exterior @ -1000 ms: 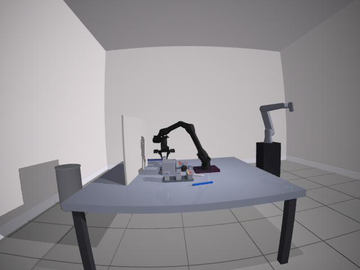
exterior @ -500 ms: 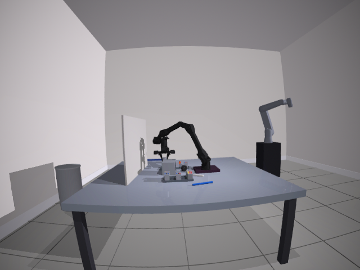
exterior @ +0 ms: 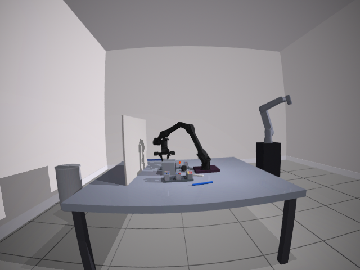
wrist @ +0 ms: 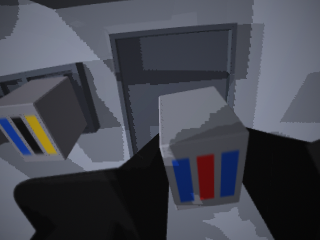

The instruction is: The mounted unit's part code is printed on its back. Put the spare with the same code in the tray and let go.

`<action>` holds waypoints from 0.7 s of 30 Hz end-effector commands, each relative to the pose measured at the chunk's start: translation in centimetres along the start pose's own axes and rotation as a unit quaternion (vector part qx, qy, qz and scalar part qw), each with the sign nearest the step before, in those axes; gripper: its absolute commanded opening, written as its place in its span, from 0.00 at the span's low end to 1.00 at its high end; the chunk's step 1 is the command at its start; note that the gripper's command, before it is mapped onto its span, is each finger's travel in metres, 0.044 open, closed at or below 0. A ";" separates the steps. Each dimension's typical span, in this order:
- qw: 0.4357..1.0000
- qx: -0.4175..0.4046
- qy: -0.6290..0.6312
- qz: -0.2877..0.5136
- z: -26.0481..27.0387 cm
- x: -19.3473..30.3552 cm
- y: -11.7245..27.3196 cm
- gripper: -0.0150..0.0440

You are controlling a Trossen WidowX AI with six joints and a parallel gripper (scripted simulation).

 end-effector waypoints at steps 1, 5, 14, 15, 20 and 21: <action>1.000 -0.001 0.003 -0.004 0.1 -0.1 -0.5 0.25; 1.000 -0.001 0.003 -0.004 0.1 -0.2 -0.8 0.25; 1.000 -0.001 0.003 -0.004 0.2 -0.2 -1.4 0.25; 1.000 -0.001 0.003 -0.004 0.2 -0.3 -1.4 0.25; 1.000 -0.001 0.003 -0.004 0.3 -0.3 -1.8 0.25; 1.000 -0.001 0.003 -0.004 0.3 -0.3 -1.8 0.25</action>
Point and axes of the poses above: the point midway between the two fingers, 35 mm back from their tips, its own y axis back along the fingers, its own z axis across the jaws, x = y × z, the point moved 9 cm from there along y, back along the fingers, and after that the axes turned 14 degrees about y, right-handed, at the moved point
